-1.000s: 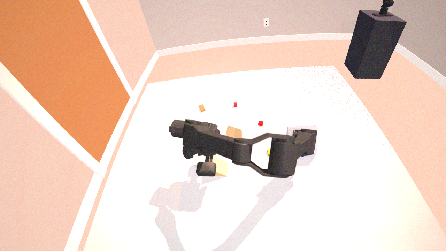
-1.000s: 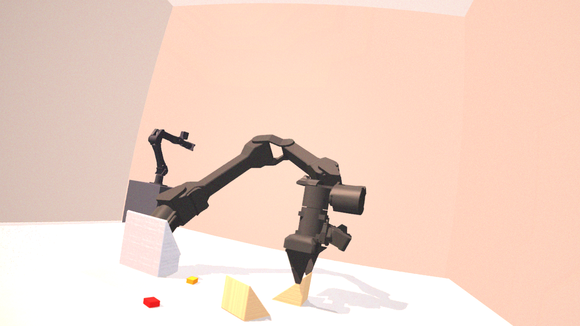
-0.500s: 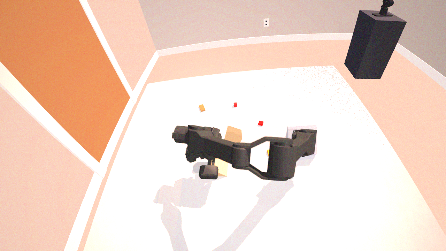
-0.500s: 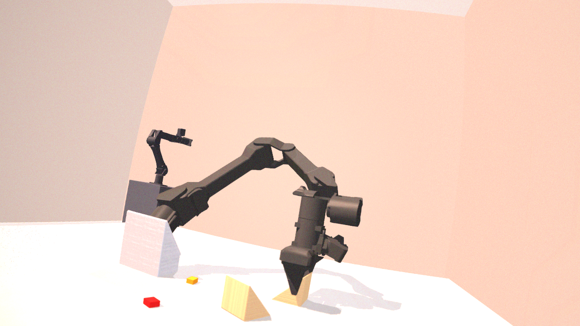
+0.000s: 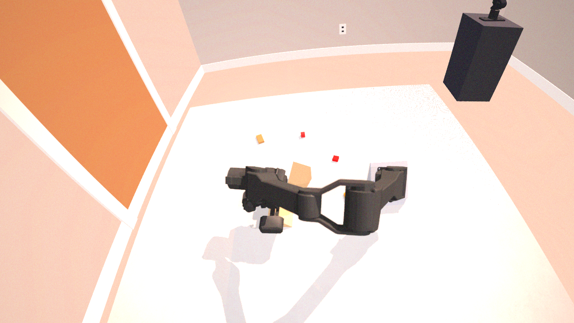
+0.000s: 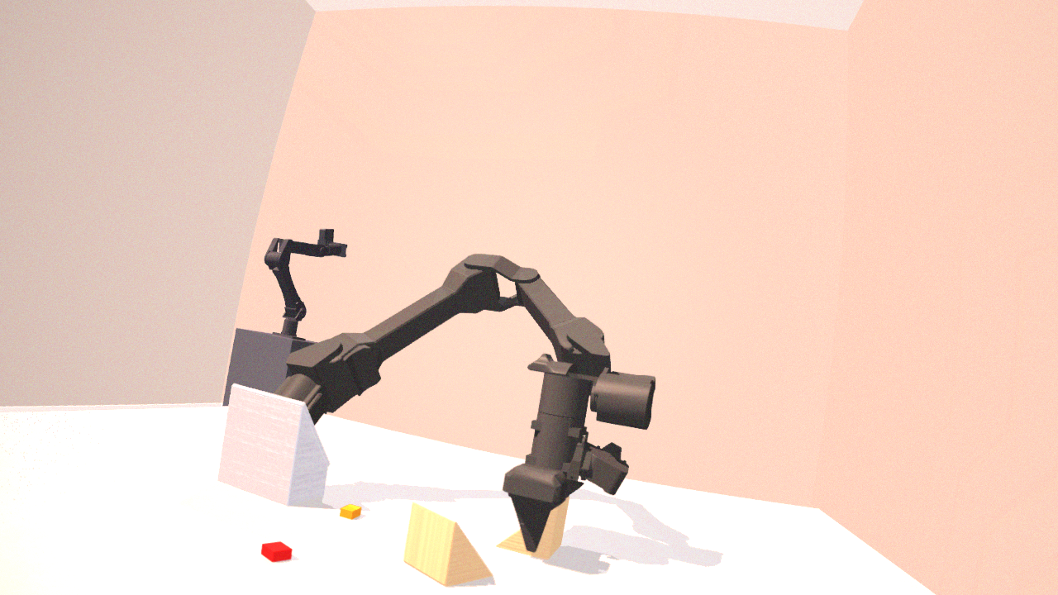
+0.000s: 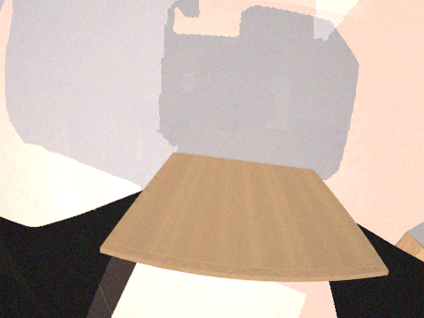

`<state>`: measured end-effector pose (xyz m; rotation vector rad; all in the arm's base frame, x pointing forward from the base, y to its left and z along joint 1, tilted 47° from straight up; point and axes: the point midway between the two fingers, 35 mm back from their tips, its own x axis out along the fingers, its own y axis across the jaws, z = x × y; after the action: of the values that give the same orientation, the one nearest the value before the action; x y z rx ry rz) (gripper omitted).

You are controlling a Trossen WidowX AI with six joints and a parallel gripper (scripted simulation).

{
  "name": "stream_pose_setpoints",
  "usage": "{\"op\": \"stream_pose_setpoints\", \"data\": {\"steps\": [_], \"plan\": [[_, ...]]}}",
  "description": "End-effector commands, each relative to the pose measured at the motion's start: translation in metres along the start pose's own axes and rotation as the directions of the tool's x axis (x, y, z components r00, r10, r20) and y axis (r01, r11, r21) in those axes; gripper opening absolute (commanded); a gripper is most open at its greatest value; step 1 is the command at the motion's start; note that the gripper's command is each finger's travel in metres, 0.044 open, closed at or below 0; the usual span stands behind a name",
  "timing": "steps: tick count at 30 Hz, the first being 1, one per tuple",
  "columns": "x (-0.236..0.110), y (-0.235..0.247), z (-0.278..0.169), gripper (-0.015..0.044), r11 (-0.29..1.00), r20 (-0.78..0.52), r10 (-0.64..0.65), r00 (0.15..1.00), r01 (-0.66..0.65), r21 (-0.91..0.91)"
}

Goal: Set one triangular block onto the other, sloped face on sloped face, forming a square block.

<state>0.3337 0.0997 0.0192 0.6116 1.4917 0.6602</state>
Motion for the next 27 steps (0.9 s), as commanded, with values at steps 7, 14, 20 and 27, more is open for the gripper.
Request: {"op": "stream_pose_setpoints", "data": {"steps": [7,14,20,27], "plan": [[0.002,0.0,-0.001,0.0262,1.0,-0.003,0.004,1.0,-0.004,0.006],[-0.003,0.0,-0.001,0.0098,1.0,-0.003,0.003,1.0,-0.003,0.005],[-0.028,-0.001,-0.001,0.0,1.0,-0.001,0.001,1.0,-0.001,0.003],[-0.029,-0.001,-0.001,0.0,1.0,-0.001,0.001,1.0,-0.001,0.003]]}}
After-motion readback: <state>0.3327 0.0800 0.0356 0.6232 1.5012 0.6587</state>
